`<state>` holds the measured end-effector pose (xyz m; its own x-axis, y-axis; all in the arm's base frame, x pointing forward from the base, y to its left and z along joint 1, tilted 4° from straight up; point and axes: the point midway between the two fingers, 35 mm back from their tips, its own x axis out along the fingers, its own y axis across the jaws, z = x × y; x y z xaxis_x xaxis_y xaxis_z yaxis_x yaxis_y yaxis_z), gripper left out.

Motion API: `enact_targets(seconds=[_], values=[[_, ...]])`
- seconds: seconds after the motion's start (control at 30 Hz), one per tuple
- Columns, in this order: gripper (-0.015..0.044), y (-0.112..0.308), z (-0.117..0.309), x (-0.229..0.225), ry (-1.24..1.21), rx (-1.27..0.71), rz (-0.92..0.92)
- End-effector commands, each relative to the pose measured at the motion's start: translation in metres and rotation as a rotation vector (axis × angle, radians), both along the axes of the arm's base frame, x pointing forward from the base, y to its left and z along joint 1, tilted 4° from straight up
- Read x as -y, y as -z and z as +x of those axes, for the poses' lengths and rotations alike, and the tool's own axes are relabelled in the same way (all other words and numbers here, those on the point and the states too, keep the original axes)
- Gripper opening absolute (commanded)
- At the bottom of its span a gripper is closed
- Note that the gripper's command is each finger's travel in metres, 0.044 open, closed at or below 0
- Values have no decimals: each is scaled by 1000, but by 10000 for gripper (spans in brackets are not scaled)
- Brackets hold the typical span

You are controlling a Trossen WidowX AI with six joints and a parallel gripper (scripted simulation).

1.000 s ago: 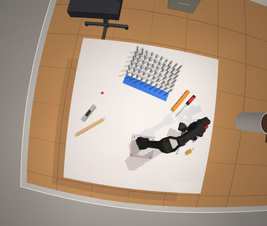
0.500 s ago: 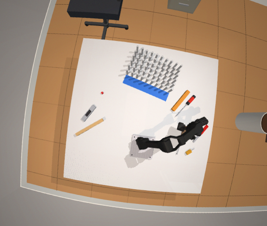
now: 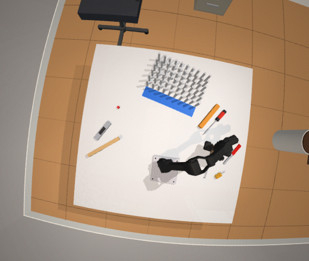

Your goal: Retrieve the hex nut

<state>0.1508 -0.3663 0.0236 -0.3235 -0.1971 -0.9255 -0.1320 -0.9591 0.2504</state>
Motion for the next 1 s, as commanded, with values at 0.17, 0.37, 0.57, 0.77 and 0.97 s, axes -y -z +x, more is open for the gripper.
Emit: enact_targets(seconds=[0.17,0.37,0.57,0.77,0.97], values=[[280,16,-3,-5,4,-9,9],[247,16,-3,-5,4,-9,9],[207,16,-3,-5,4,-9,9],[167,16,-3,-5,4,-9,9],[48,12,-2,-3,-24,-12,1]])
